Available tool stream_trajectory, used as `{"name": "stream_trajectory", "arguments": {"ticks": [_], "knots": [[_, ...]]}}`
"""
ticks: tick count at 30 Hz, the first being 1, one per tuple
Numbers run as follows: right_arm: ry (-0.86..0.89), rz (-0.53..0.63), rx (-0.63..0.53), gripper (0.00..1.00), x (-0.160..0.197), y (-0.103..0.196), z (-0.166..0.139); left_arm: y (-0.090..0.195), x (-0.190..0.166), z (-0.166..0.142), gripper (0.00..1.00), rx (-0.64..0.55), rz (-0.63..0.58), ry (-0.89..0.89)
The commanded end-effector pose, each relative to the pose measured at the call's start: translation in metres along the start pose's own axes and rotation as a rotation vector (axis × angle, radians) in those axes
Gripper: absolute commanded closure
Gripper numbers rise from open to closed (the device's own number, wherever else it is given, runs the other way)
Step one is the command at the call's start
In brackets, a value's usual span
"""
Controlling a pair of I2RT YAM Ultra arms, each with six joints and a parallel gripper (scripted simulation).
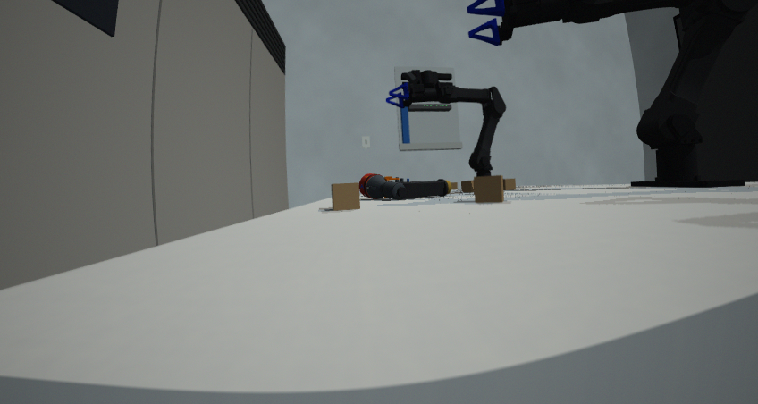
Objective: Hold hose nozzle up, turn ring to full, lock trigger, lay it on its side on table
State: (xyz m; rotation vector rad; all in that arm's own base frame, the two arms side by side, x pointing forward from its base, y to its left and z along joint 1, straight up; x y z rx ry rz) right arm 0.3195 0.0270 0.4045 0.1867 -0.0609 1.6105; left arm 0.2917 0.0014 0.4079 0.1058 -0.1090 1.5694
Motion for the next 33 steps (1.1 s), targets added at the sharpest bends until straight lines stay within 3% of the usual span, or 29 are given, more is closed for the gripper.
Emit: {"name": "stream_trajectory", "arguments": {"ticks": [1, 10, 11, 12, 22, 23, 33], "knots": [[0.015, 0.022, -0.081, 0.24, -0.004, 0.013, 0.013, 0.010, 0.001, 0.020, 0.00, -0.057, 0.005, -0.004], [0.028, -0.020, -0.133, 0.24, -0.023, 0.036, 0.015, 0.010, 0.001, 0.020, 0.00, -0.057, 0.005, -0.004], [0.015, -0.017, -0.168, 0.24, -0.021, 0.042, 0.028, 0.010, 0.001, 0.020, 0.00, -0.057, 0.005, -0.004], [0.012, -0.027, -0.190, 0.24, -0.022, 0.046, 0.035, 0.010, 0.001, 0.020, 0.22, -0.057, 0.005, -0.004], [0.012, -0.019, -0.173, 0.24, -0.020, 0.042, 0.032, 0.010, 0.001, 0.020, 0.22, -0.057, 0.005, -0.004], [0.012, -0.019, -0.173, 0.24, -0.020, 0.042, 0.032, -0.008, -0.003, 0.000, 0.22, 0.030, -0.008, 0.016], [0.012, -0.019, -0.173, 0.24, -0.020, 0.042, 0.032, -0.048, -0.006, -0.030, 0.22, 0.248, 0.035, 0.198]]}}
Point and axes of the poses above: on each arm, the point where the finger pads meet when closed, its own y axis back along the fingers, its own x axis across the jaws, z = x × y, the point moved 9 cm from there along y, back along the fingers, and after that the axes turned 8 degrees about -y, right-handed, at the moved point
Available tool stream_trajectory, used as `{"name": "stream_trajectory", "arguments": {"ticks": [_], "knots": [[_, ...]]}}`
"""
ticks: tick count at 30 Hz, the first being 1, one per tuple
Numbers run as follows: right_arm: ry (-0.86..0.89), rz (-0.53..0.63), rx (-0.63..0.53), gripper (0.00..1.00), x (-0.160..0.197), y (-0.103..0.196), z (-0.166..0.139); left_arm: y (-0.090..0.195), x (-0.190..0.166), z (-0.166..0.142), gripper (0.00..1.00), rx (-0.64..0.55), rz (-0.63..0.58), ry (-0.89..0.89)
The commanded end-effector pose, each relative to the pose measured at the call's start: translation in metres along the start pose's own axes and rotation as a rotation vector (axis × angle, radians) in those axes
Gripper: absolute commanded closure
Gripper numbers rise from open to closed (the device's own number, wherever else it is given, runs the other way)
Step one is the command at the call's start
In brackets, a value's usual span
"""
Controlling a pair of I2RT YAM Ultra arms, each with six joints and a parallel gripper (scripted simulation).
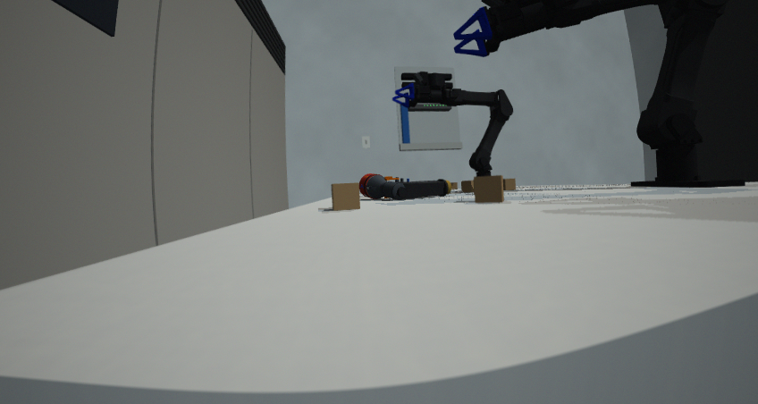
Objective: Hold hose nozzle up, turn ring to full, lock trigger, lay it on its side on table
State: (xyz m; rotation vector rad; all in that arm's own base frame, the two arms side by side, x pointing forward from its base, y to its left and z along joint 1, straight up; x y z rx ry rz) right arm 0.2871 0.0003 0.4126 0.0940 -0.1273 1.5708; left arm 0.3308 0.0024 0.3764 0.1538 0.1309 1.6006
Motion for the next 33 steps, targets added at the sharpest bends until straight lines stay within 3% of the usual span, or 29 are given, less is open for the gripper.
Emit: {"name": "stream_trajectory", "arguments": {"ticks": [1, 4, 17, 21, 33], "knots": [[-0.007, 0.014, -0.070, 0.24, 0.004, 0.006, 0.023, -0.008, -0.003, 0.003, 0.22, 0.064, 0.011, 0.077], [-0.007, 0.014, -0.070, 0.24, 0.004, 0.006, 0.023, -0.018, 0.007, -0.002, 0.22, 0.102, 0.048, 0.110], [-0.007, 0.014, -0.070, 0.24, 0.004, 0.006, 0.023, -0.082, -0.004, -0.051, 0.22, 0.391, 0.143, 0.288], [-0.007, 0.014, -0.070, 0.24, 0.004, 0.006, 0.023, -0.090, -0.009, -0.058, 0.22, 0.428, 0.153, 0.307], [-0.007, 0.014, -0.070, 0.24, 0.004, 0.006, 0.023, -0.137, -0.008, -0.119, 0.22, 0.667, 0.339, 0.439]]}}
Point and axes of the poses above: on each arm, the point where the finger pads meet when closed, its own y axis back along the fingers, its own x axis across the jaws, z = x × y, the point moved 9 cm from there along y, back along the fingers, and after that the axes turned 8 degrees about -y, right-handed, at the moved point
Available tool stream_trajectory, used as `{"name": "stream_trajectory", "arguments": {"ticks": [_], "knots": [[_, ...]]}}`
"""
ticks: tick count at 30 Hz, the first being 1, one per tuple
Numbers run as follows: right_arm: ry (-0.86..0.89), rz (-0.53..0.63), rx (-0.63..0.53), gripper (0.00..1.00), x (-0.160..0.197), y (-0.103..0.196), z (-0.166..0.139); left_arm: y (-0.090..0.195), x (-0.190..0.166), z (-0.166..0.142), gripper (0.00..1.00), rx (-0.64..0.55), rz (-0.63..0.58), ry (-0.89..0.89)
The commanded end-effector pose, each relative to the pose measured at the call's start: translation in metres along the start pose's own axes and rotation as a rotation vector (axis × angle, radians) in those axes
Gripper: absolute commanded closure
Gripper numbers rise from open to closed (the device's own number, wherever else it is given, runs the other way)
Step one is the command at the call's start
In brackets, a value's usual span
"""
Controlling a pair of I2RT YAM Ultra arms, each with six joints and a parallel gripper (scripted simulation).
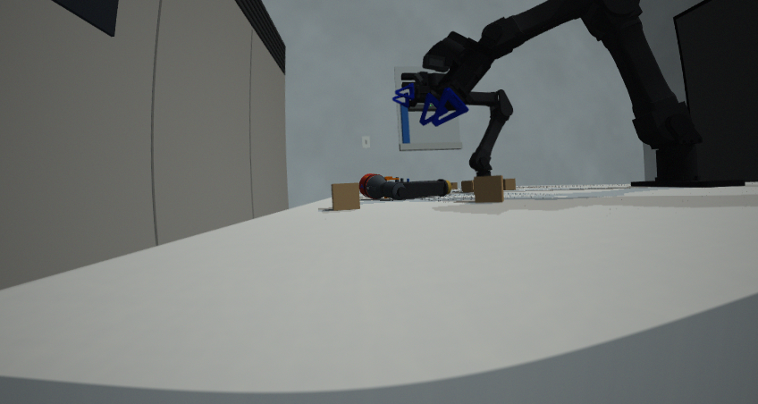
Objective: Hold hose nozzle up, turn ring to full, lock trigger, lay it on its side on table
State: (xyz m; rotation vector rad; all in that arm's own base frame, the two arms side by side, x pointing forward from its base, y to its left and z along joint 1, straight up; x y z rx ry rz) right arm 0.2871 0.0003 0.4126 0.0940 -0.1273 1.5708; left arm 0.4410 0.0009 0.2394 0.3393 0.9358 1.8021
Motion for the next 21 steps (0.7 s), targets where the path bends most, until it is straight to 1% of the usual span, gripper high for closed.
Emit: {"name": "stream_trajectory", "arguments": {"ticks": [1, 3, 5, 12, 14, 20, 21], "knots": [[-0.007, 0.014, -0.070, 0.24, 0.004, 0.006, 0.023, -0.011, -0.002, -0.004, 0.22, 0.070, 0.078, 0.073], [-0.007, 0.014, -0.070, 0.24, 0.004, 0.006, 0.023, -0.011, -0.002, -0.004, 0.22, 0.070, 0.078, 0.073], [-0.007, 0.014, -0.070, 0.24, 0.004, 0.006, 0.023, -0.022, -0.005, -0.010, 0.22, 0.100, 0.102, 0.088], [-0.007, 0.014, -0.070, 0.24, 0.004, 0.006, 0.023, -0.062, 0.000, -0.032, 0.22, 0.205, 0.240, 0.167], [-0.007, 0.014, -0.070, 0.24, 0.004, 0.006, 0.023, -0.066, 0.002, -0.029, 0.22, 0.202, 0.259, 0.192], [-0.007, 0.014, -0.070, 0.24, 0.004, 0.006, 0.023, -0.074, -0.003, -0.036, 0.22, 0.219, 0.267, 0.181], [-0.007, 0.014, -0.070, 0.24, 0.004, 0.006, 0.023, -0.071, 0.003, -0.028, 0.22, 0.205, 0.268, 0.197]]}}
Point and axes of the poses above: on each arm, the point where the finger pads meet when closed, its own y axis back along the fingers, its own x axis across the jaws, z = x × y, the point moved 9 cm from there along y, back along the fingers, and after that the axes turned 8 degrees about -y, right-handed, at the moved point
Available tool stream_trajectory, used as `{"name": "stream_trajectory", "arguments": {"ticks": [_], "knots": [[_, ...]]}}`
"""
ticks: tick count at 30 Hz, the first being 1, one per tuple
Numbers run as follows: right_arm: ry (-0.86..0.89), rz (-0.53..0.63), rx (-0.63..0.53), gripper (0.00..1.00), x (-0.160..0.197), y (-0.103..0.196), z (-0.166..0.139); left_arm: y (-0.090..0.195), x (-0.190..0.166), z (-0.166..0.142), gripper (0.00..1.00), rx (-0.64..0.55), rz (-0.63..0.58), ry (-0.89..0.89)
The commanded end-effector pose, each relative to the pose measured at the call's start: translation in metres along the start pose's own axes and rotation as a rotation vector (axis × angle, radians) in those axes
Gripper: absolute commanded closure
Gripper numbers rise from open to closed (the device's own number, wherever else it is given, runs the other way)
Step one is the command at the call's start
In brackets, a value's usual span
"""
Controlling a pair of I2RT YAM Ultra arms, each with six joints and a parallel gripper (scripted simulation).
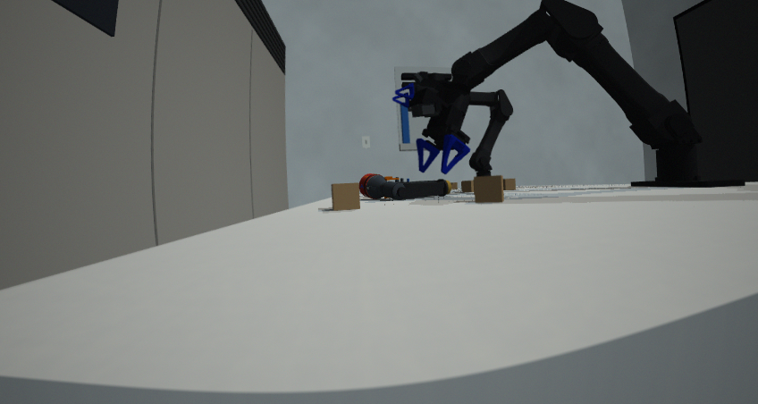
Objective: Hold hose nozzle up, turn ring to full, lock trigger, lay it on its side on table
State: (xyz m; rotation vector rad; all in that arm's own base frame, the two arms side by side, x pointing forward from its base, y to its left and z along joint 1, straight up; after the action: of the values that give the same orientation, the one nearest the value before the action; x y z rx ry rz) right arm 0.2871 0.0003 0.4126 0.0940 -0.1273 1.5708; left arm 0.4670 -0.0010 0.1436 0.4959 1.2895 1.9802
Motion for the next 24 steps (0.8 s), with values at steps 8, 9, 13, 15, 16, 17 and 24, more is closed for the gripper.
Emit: {"name": "stream_trajectory", "arguments": {"ticks": [8, 9, 13, 15, 16, 17, 24], "knots": [[-0.007, 0.014, -0.070, 0.24, 0.004, 0.006, 0.023, 0.002, -0.001, 0.019, 0.22, -0.055, -0.021, 0.021], [-0.007, 0.014, -0.070, 0.24, 0.004, 0.006, 0.023, 0.002, -0.001, 0.018, 0.22, -0.056, -0.023, 0.021], [-0.007, 0.014, -0.070, 0.24, 0.004, 0.006, 0.023, -0.008, 0.001, 0.013, 0.22, -0.041, -0.011, 0.013], [-0.007, 0.014, -0.070, 0.24, 0.004, 0.006, 0.023, 0.000, -0.003, 0.010, 0.22, -0.045, -0.021, 0.004], [-0.007, 0.014, -0.070, 0.24, 0.004, 0.006, 0.023, 0.000, -0.003, 0.010, 0.22, -0.045, -0.021, 0.004], [-0.007, 0.014, -0.070, 0.24, 0.004, 0.006, 0.023, -0.003, 0.001, 0.012, 0.22, -0.051, -0.024, 0.011], [-0.007, 0.014, -0.070, 0.24, 0.004, 0.006, 0.023, -0.020, 0.001, 0.010, 0.22, -0.040, -0.017, 0.010]]}}
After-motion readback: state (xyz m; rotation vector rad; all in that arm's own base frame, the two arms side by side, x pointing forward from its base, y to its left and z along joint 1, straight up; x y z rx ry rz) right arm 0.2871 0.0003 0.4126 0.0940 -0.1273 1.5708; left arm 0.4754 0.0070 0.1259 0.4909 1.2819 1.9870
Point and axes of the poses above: on each arm, the point where the finger pads meet when closed, its own y axis back along the fingers, its own x axis across the jaws, z = x × y, the point moved 9 cm from there along y, back along the fingers, and after that the axes turned 8 degrees about -y, right-handed, at the moved point
